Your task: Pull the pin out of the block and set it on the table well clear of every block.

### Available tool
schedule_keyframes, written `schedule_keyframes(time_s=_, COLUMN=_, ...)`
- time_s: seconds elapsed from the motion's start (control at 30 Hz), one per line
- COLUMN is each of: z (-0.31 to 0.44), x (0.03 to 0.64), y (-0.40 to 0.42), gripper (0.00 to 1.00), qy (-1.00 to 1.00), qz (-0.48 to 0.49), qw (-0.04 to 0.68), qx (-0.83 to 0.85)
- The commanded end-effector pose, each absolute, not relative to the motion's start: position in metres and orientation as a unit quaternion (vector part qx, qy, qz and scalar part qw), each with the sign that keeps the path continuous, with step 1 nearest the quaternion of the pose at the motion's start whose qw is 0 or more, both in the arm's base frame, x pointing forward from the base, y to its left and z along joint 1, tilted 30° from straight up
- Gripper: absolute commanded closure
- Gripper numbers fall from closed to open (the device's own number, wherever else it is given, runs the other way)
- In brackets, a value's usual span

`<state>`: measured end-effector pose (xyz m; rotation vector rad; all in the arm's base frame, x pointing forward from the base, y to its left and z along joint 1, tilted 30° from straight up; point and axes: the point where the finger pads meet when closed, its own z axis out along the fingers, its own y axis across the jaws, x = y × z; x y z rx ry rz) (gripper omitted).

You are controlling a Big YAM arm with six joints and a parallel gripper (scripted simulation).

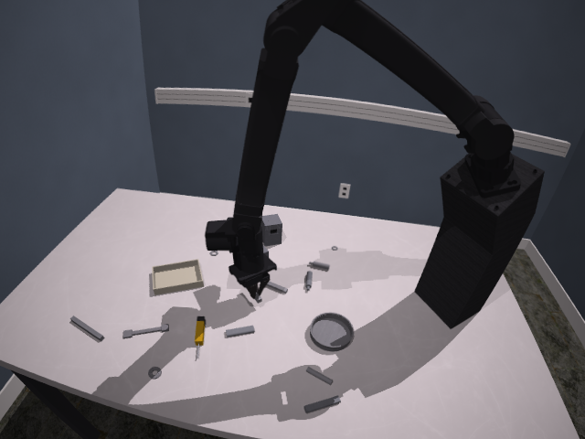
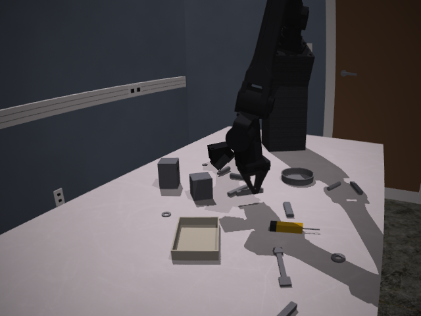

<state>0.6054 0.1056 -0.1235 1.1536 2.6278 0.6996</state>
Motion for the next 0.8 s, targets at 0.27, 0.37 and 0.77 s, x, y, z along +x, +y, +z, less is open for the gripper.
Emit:
schedule_keyframes(time_s=0.27, z=-0.109, x=0.622, y=0.114, gripper=1.00, qy=0.883, qz=0.244, qw=0.108, qx=0.387)
schedule_keyframes(time_s=0.37, z=-0.109, x=0.622, y=0.114, gripper=1.00, qy=0.883, qz=0.244, qw=0.108, qx=0.387)
schedule_keyframes(time_s=0.77, z=-0.117, x=0.623, y=0.115, gripper=1.00, qy=0.883, qz=0.242, qw=0.104, qx=0.387)
